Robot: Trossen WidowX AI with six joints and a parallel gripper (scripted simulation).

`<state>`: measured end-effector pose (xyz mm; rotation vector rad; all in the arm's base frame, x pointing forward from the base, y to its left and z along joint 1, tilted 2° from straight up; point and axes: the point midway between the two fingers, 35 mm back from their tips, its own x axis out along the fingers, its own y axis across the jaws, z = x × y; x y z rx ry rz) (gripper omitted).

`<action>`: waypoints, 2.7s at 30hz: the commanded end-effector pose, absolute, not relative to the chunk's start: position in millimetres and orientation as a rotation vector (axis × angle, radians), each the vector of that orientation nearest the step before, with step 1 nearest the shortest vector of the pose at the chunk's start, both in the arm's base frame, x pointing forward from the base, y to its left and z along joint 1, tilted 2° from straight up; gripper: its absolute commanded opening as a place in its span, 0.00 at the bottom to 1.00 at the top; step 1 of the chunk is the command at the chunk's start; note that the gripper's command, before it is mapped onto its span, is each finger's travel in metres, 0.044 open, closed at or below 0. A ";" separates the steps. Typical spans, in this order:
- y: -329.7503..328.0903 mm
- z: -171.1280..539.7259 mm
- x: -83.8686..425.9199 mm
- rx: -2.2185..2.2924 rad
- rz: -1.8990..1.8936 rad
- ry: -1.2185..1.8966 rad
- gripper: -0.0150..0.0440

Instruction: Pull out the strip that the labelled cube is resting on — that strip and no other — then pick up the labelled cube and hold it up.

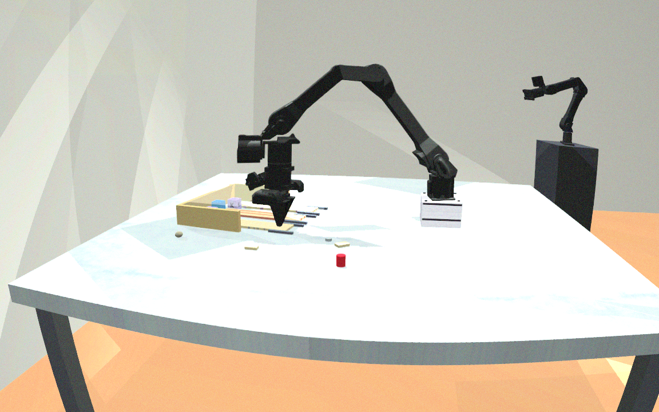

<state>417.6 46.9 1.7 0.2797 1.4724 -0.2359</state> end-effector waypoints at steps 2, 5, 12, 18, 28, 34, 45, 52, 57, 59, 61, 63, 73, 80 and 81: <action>50.5 -2.2 406.9 0.279 -0.238 1.485 0.25; 52.0 -2.8 402.6 0.280 -0.238 1.486 0.25; 55.6 -4.0 392.7 0.280 -0.238 1.486 0.25; 58.7 -5.1 384.2 0.280 -0.238 1.487 0.25; 64.2 -6.9 369.2 0.280 -0.238 1.488 0.25; 67.3 -7.9 360.5 0.280 -0.238 1.489 0.25; 73.0 -9.3 344.9 0.281 -0.238 1.491 0.25; 76.5 -10.1 335.3 0.281 -0.238 1.491 0.25; 79.1 -10.7 328.0 0.281 -0.237 1.492 0.25; 80.2 -10.9 325.0 0.281 -0.237 1.492 0.25; 81.3 -11.2 322.0 0.281 -0.237 1.493 0.25; 82.4 -11.4 319.0 0.281 -0.237 1.493 0.25; 87.8 -12.5 304.1 0.281 -0.237 1.494 0.25; 91.6 -13.2 293.8 0.282 -0.237 1.495 0.25; 92.1 -13.3 292.3 0.282 -0.237 1.495 0.25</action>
